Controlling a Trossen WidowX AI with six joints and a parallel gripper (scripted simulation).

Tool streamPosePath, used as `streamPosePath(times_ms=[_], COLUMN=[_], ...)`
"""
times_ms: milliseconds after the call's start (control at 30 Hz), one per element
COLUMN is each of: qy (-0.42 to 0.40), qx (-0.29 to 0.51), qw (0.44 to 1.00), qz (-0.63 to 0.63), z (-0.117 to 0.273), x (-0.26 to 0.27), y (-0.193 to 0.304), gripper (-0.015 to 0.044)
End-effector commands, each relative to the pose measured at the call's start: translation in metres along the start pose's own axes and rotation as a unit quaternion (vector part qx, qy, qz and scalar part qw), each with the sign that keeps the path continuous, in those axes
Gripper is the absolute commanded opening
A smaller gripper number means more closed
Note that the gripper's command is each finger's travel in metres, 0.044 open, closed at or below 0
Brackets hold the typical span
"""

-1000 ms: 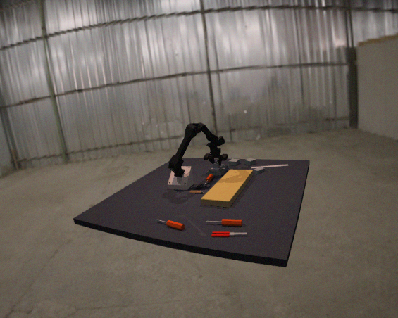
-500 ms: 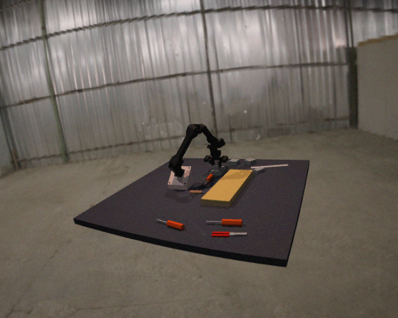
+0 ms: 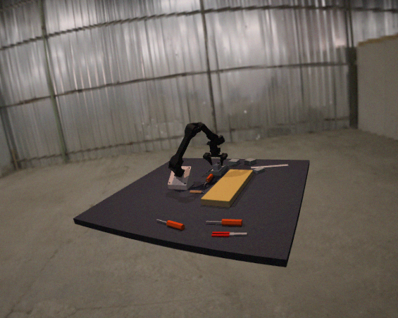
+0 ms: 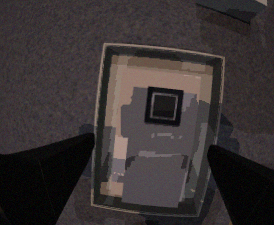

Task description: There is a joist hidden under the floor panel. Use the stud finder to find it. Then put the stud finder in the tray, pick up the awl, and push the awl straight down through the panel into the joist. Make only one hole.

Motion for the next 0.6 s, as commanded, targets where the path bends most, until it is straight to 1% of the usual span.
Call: streamPosePath(times_ms=[0, 67, 133, 167, 300, 433, 567], qy=[0.003, 0.003, 0.003, 0.006, -0.004, -0.004, 0.01], qx=[-0.019, -0.019, -0.019, -0.023, -0.031, -0.033, -0.023], qw=[1.0, 1.0, 1.0, 1.0, 0.997, 0.985, 0.964], qz=[-0.002, -0.002, -0.002, -0.002, -0.064, -0.167, -0.265], z=[0.056, 0.069, 0.069, 0.059, 0.07, 0.09, 0.105], x=[0.004, 0.005, 0.005, 0.003, -0.02, -0.065, -0.103], y=[-0.017, -0.018, -0.018, -0.017, 0.003, 0.051, 0.113], gripper=[0.044, 0.044, 0.044, 0.044, 0.044, 0.044, 0.044])
Point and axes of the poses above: the point midway between the two fingers, 35 mm back from their tips, its own z axis back along the fingers, its own x axis across the jaws, y = z × x, the point moved 6 cm from there along z, back along the fingers, and after that the axes turned 12 degrees about -z, right-handed, at the moved point
